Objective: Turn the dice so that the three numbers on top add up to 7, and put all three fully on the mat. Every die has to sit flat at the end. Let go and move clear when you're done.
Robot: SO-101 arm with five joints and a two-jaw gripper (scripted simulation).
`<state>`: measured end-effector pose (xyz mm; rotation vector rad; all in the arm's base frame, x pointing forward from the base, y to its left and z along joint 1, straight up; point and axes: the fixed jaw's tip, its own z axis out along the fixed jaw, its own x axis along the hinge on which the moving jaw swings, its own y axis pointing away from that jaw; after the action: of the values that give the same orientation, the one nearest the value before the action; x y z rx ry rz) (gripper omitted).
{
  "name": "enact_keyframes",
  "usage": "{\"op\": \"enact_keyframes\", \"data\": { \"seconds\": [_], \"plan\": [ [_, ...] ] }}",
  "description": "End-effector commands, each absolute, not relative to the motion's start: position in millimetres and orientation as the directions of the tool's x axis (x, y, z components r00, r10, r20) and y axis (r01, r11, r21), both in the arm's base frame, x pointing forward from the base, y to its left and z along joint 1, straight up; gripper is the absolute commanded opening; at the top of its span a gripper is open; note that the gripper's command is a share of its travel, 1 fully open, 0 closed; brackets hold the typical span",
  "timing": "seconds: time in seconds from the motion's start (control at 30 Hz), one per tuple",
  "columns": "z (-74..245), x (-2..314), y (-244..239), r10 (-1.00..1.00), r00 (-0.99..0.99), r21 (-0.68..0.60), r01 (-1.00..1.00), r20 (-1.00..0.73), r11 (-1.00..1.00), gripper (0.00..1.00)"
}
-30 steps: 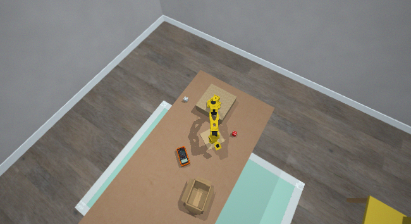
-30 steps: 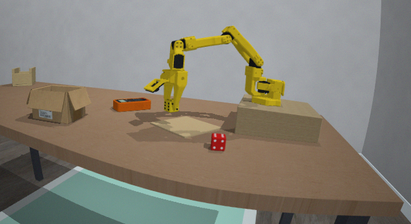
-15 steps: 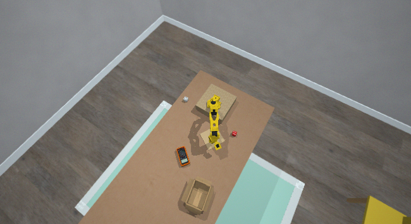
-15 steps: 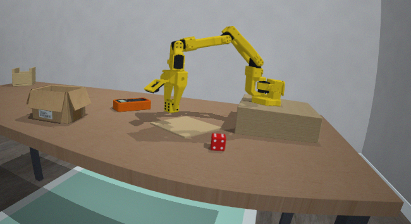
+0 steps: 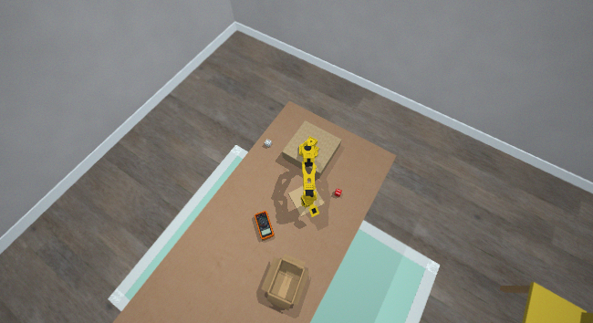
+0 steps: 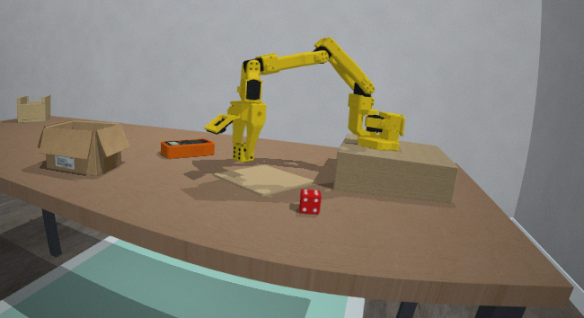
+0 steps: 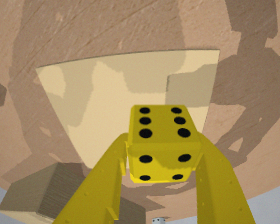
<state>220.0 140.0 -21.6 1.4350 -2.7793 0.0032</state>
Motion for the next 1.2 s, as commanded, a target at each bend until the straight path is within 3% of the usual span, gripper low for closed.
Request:
{"op": "enact_keyframes", "data": {
  "seconds": [0.0,1.17],
  "plan": [
    [-28,217,141,-0.825,-0.564,0.011,-0.825,0.025,0.565,0.0],
    [-41,216,141,-0.825,-0.564,0.011,-0.825,0.025,0.565,0.0]
  ]
}}
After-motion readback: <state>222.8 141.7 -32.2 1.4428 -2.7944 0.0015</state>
